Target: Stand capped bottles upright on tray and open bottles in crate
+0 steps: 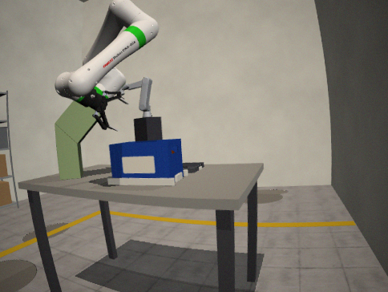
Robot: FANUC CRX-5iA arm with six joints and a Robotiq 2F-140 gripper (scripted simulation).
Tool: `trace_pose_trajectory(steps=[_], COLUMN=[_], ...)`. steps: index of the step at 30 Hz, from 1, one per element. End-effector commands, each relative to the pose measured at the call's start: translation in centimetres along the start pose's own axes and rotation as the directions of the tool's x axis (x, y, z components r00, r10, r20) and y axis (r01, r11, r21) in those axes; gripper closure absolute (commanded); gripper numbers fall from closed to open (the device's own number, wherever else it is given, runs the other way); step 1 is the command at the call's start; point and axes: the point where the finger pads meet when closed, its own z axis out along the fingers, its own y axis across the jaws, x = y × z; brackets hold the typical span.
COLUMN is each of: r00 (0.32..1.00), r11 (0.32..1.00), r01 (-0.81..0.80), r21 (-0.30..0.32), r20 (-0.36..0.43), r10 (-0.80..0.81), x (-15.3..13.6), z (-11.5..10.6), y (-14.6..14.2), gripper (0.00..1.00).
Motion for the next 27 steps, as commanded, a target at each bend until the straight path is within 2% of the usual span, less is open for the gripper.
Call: trace_pose_trajectory(steps=[1, 17, 27], r00=[1.000, 1.000, 0.995], r11=[1.000, 1.000, 0.994], r01=[0.000, 0.000, -0.082], r21=[0.000, 0.000, 0.074], r20=[0.000, 0.000, 0.069], r10=[0.000, 0.000, 0.077], x=[0.0, 0.0, -2.6], z=[0.0, 0.0, -0.6], y=[0.0, 0.0, -1.9], gripper=[0.00, 0.00, 0.00])
